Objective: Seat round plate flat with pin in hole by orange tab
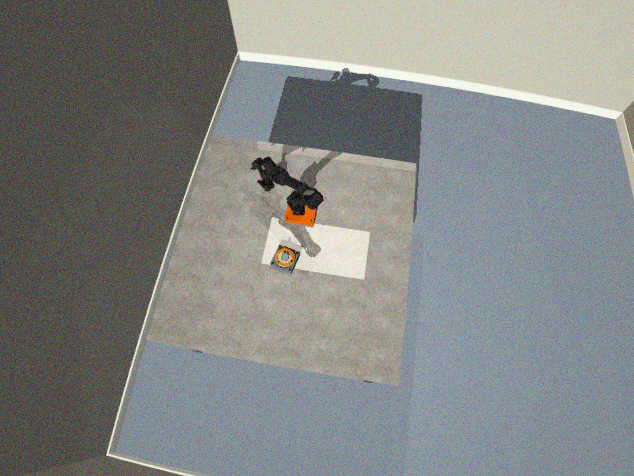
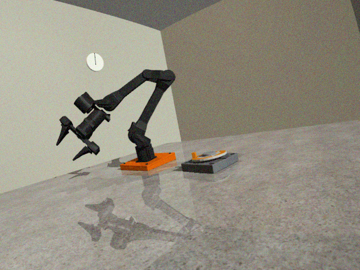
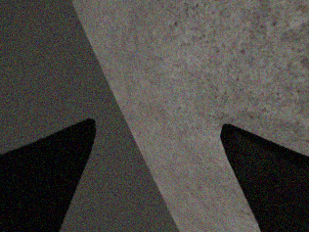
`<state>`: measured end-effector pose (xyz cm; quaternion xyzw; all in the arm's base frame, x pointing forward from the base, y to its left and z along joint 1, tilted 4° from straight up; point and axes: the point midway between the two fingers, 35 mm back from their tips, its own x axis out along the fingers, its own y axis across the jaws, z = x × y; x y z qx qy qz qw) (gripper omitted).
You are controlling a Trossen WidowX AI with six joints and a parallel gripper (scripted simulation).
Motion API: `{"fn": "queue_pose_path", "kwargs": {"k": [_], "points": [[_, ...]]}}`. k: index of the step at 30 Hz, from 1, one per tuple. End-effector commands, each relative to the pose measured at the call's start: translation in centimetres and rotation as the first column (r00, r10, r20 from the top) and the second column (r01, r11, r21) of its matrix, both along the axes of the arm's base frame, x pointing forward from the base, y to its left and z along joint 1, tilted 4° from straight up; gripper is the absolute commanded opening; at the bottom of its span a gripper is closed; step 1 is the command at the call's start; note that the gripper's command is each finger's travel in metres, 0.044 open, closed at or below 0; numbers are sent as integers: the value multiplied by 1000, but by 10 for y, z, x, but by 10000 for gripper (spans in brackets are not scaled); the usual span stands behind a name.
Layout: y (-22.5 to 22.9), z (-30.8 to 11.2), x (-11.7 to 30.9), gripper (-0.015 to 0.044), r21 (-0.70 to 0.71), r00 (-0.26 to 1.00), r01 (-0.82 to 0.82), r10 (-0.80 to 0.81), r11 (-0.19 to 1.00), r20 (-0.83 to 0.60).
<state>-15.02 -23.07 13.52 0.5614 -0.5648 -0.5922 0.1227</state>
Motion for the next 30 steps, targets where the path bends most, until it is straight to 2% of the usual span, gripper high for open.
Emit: {"fn": "queue_pose_path", "kwargs": {"k": [1, 5, 8, 10, 15, 19, 24, 26, 30], "points": [[-1, 0, 2, 374, 5, 1000, -10, 10, 1000, -3], [-21, -5, 37, 269, 114, 971, -220, 228, 969, -64], [-34, -8, 73, 190, 214, 898, -398, 427, 892, -109], [-36, -9, 81, 138, 232, 877, -434, 467, 870, -113], [-43, -16, 143, 6, 363, 664, -657, 736, 660, -136], [-40, -19, 174, 0, 436, 510, -736, 848, 517, -145], [-25, -23, 233, 0, 583, 127, -791, 982, 187, -143], [-23, -24, 240, 0, 600, 74, -787, 987, 143, -139], [-1, -26, 280, 0, 691, -239, -716, 965, -101, -106]]}}
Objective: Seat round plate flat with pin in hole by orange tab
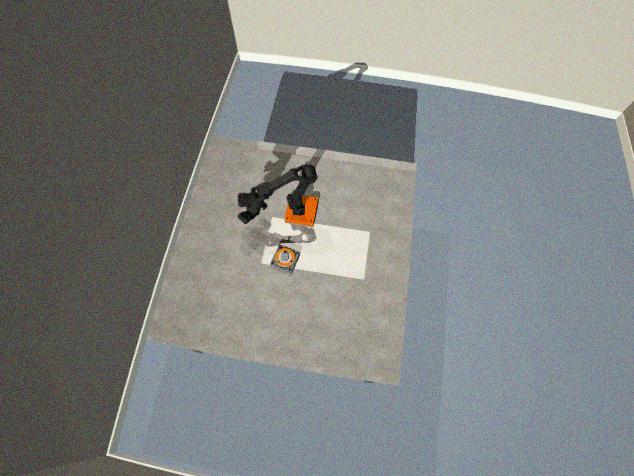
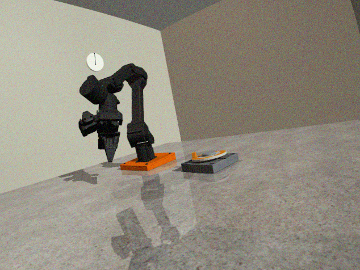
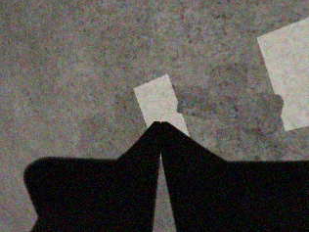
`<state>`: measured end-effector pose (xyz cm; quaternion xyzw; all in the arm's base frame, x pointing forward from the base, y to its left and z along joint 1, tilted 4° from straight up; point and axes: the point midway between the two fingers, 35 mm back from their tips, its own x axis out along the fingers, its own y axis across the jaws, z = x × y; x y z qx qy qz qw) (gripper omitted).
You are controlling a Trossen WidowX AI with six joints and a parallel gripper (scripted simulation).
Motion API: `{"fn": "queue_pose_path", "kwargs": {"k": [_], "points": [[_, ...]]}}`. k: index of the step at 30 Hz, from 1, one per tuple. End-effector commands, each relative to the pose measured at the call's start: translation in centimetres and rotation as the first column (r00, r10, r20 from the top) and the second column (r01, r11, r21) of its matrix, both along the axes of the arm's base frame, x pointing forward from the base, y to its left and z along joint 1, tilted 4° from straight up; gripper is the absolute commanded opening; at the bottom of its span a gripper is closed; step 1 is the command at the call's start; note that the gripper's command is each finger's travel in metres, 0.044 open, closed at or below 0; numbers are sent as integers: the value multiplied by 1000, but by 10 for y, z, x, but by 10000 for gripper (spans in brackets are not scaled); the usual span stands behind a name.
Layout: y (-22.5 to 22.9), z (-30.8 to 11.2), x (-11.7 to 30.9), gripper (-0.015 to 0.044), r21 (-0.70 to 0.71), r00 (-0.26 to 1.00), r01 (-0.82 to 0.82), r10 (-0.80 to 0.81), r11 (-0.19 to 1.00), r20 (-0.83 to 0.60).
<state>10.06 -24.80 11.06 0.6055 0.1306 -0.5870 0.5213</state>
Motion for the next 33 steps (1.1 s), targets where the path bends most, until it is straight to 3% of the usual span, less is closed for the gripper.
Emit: {"fn": "queue_pose_path", "kwargs": {"k": [1, 5, 10, 12, 16, 18, 21, 26, 33], "points": [[23, -2, 39, 0, 37, 947, -298, 300, 954, -113], [41, -3, 61, 0, 71, 862, -471, 476, 879, -174], [84, -4, 100, 0, 155, 589, -755, 762, 637, -269], [90, -4, 104, 0, 168, 542, -785, 792, 596, -280], [129, -4, 125, 0, 248, 240, -911, 913, 328, -329], [151, -4, 132, 0, 292, 67, -940, 936, 176, -345], [164, -3, 136, 0, 322, -48, -944, 935, 73, -352], [212, -1, 142, 0, 427, -434, -863, 829, -271, -352], [217, -1, 142, 0, 440, -480, -842, 805, -311, -349]]}}
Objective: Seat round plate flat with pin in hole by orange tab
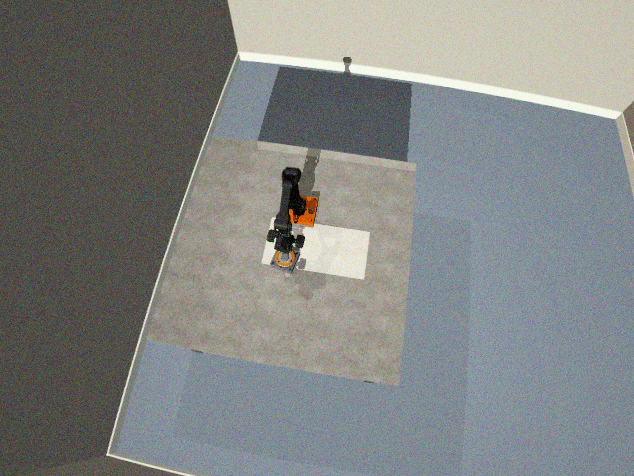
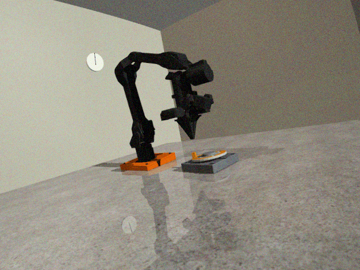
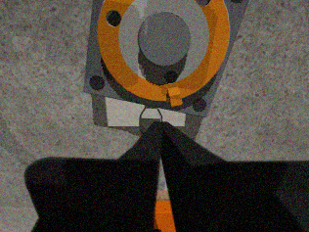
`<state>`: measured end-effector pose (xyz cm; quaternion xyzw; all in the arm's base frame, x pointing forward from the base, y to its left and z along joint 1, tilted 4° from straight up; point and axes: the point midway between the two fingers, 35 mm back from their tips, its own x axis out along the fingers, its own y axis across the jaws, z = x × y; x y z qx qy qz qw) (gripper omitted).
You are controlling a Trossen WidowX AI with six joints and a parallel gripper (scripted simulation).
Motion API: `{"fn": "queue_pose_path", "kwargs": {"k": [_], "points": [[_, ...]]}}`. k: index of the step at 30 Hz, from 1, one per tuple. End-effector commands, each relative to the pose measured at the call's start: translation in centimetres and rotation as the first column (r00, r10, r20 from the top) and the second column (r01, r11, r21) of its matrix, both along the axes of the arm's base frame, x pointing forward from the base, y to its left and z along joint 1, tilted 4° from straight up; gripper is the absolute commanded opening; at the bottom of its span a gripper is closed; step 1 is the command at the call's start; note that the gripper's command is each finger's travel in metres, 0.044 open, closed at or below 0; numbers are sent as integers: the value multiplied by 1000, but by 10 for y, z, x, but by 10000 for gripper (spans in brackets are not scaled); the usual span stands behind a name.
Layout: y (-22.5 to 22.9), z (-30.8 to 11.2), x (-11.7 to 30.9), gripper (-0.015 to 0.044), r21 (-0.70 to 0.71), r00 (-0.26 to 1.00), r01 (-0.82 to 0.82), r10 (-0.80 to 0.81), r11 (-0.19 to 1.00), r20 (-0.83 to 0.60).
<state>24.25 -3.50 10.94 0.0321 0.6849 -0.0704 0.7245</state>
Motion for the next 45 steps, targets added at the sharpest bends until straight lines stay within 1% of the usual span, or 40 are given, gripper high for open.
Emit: {"fn": "queue_pose_path", "kwargs": {"k": [1, 6, 15, 22, 45], "points": [[4, 1, 0, 0, -7, 999, -42, 42, 999, -13], [1, -6, 1, 0, -8, 999, -42, 42, 999, -13], [-1, -47, 2, 0, -8, 999, -42, 42, 999, -13], [-3, -47, 2, 0, -8, 999, -42, 42, 999, -13], [-31, -46, 3, 0, -11, 999, -42, 42, 999, -14]]}}
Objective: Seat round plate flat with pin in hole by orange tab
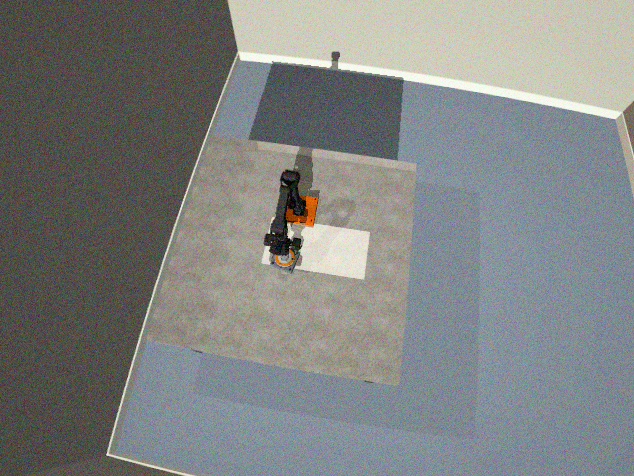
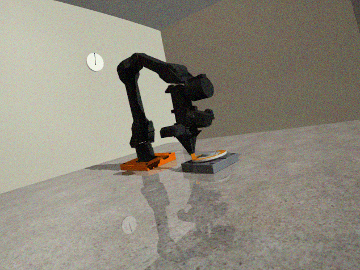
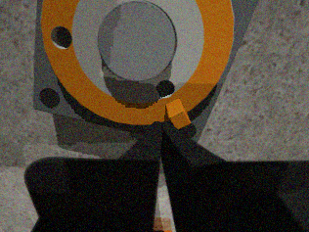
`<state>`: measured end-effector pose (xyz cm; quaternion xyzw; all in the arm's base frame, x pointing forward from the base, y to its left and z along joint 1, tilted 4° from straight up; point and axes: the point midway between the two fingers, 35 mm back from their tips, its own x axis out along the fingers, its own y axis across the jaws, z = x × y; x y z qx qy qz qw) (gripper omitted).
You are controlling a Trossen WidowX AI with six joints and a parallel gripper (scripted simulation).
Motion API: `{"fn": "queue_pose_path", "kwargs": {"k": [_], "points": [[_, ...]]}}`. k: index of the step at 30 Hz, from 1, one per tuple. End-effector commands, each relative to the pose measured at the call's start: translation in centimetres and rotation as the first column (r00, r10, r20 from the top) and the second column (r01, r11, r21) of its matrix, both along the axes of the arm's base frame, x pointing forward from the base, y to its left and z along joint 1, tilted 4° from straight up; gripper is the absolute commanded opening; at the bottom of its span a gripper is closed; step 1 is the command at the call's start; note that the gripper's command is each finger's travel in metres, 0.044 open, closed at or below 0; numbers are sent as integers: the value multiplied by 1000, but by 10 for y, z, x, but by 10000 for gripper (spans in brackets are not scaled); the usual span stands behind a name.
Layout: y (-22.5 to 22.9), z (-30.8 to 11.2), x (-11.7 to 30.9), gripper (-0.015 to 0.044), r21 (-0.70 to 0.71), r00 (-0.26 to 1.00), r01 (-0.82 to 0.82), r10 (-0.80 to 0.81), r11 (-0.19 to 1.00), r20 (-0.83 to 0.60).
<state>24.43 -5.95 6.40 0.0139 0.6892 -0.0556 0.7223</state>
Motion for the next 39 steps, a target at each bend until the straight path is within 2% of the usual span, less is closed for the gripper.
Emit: {"fn": "queue_pose_path", "kwargs": {"k": [1, 39], "points": [[-7, 0, 1, 0, -6, 1000, 4, -4, 1000, -2], [-39, 6, 36, 0, -10, 1000, 4, -4, 1000, 1]]}}
